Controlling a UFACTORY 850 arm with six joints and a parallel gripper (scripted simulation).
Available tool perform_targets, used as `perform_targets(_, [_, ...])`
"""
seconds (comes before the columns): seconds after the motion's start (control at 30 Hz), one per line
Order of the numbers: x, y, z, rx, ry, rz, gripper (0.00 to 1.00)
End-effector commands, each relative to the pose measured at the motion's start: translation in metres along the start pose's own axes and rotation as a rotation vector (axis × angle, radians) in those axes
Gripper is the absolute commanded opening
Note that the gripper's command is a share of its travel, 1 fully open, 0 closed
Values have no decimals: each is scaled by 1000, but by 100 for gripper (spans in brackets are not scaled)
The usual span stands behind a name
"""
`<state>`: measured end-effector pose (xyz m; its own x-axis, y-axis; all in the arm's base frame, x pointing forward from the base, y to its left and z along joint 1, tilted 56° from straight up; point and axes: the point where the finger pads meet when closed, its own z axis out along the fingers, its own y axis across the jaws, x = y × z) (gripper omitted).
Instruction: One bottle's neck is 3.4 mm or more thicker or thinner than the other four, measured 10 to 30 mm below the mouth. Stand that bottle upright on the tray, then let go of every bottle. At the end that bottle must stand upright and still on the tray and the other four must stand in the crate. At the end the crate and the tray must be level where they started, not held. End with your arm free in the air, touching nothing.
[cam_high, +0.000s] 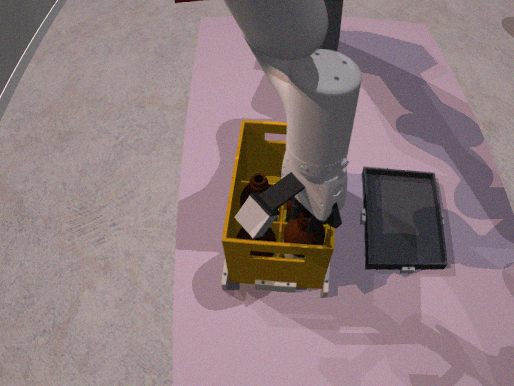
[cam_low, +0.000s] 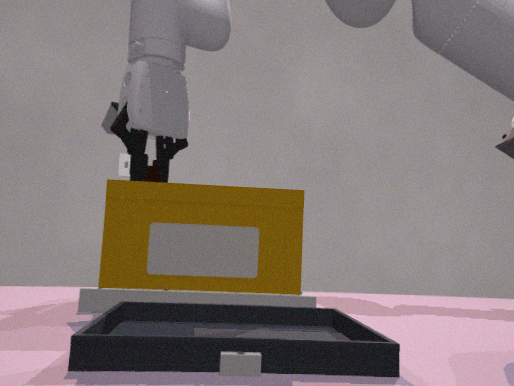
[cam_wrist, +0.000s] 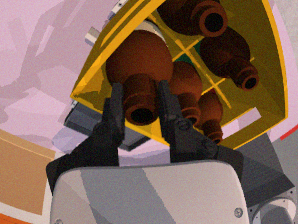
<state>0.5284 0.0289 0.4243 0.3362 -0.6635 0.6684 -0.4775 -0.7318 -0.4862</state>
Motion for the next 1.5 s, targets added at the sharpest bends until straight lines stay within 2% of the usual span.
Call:
perform_targets(0.0, [0,0,0,1,1,0,0])
perform_targets(0.57, [0,0,-5,1,1,0,0])
perform_targets(1.47, [0,0,-32,1,1,0,0])
